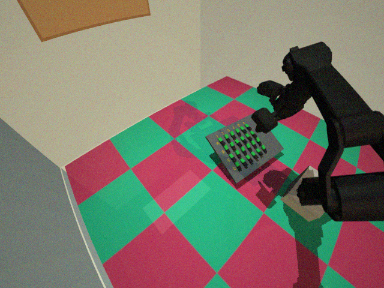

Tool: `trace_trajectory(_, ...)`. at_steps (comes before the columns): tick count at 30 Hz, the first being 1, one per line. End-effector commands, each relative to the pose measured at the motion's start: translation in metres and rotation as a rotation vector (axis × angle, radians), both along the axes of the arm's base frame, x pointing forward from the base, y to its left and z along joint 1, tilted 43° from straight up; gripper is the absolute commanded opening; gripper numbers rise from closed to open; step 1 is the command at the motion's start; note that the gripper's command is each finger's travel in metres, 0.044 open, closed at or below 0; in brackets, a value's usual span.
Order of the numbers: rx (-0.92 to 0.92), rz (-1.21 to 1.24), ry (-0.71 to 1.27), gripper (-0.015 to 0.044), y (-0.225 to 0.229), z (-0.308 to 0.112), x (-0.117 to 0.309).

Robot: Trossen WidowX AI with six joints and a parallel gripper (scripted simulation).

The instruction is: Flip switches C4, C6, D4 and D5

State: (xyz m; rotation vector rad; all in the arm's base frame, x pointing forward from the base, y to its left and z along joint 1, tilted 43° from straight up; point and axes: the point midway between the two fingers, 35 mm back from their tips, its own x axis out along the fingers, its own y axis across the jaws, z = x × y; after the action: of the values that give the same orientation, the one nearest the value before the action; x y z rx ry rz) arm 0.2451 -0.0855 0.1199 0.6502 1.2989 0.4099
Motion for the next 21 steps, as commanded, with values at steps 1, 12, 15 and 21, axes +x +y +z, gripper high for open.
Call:
trace_trajectory(1, 0.000, -0.001, 0.000, 0.0374, 0.001, -0.002, 0.001)
trace_trajectory(12, 0.014, -0.032, -0.012, 0.0085, 0.049, -0.081, 0.010)
trace_trajectory(15, 0.016, -0.020, 0.001, 0.0006, 0.063, -0.099, 0.018)
trace_trajectory(21, 0.017, -0.015, 0.006, 0.0000, 0.071, -0.107, 0.020)
